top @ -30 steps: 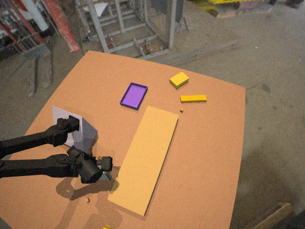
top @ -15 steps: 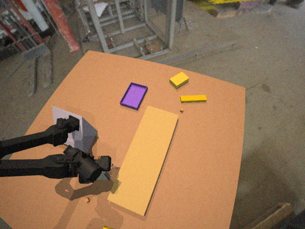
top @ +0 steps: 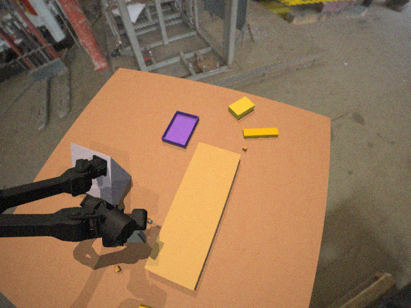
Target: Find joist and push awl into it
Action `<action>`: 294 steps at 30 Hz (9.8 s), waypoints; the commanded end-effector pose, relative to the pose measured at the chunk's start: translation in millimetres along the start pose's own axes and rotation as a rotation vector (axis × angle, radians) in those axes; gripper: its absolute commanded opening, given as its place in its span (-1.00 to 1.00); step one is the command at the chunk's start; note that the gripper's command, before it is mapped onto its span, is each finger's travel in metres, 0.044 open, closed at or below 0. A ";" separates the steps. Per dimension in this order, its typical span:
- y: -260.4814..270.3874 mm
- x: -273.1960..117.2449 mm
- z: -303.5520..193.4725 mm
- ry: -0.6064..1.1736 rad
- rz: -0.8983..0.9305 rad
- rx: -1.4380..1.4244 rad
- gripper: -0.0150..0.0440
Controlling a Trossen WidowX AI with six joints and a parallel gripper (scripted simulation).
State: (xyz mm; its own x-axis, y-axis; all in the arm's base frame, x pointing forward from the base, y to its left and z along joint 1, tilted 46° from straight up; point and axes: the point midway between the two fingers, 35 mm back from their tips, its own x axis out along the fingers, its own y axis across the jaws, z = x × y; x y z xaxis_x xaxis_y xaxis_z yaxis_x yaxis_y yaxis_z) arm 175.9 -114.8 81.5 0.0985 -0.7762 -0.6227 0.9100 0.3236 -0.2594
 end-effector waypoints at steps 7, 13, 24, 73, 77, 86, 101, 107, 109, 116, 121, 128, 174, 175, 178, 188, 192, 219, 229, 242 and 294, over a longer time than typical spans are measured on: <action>-0.1 -2.9 3.2 0.027 0.000 0.004 -0.49; -0.1 -1.5 3.5 0.070 -0.001 0.002 -0.49; 0.0 0.4 4.2 0.135 -0.002 0.000 -0.49; -0.3 3.9 12.5 0.470 -0.003 -0.003 -0.49; -0.3 4.3 13.0 0.495 -0.004 -0.004 -0.49; -0.4 5.2 14.5 0.561 -0.005 -0.005 -0.49; -0.5 6.4 16.8 0.654 -0.004 -0.004 -0.49; -0.6 7.2 17.7 0.700 -0.004 -0.005 -0.49; -0.6 7.5 18.0 0.715 -0.004 -0.005 -0.49; -0.6 8.4 19.2 0.769 -0.004 -0.004 -0.49; -0.7 8.9 20.0 0.801 -0.003 -0.003 -0.49; -0.7 9.6 20.6 0.838 -0.004 -0.004 -0.49; -1.0 15.9 25.2 1.129 -0.003 -0.003 -0.49; -1.0 15.9 25.2 1.130 -0.003 -0.003 -0.49; -1.6 10.9 29.9 1.117 -0.003 0.001 -0.49; -2.1 -3.5 39.3 1.146 0.008 0.008 -0.49; -0.5 1.4 39.3 1.144 0.007 0.007 -0.49; -7.9 36.3 38.2 1.131 0.006 0.012 -0.14; -5.8 39.7 39.8 1.130 0.006 0.013 0.75; -6.1 41.4 43.5 1.130 0.006 0.013 0.79; -6.1 41.4 43.7 1.130 0.006 0.013 0.79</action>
State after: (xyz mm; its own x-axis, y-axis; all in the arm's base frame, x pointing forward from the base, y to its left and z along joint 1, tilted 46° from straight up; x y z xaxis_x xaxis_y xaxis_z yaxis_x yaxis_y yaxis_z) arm 191.1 -169.3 90.3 -0.3165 0.1730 -0.9327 0.9146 0.3167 -0.2516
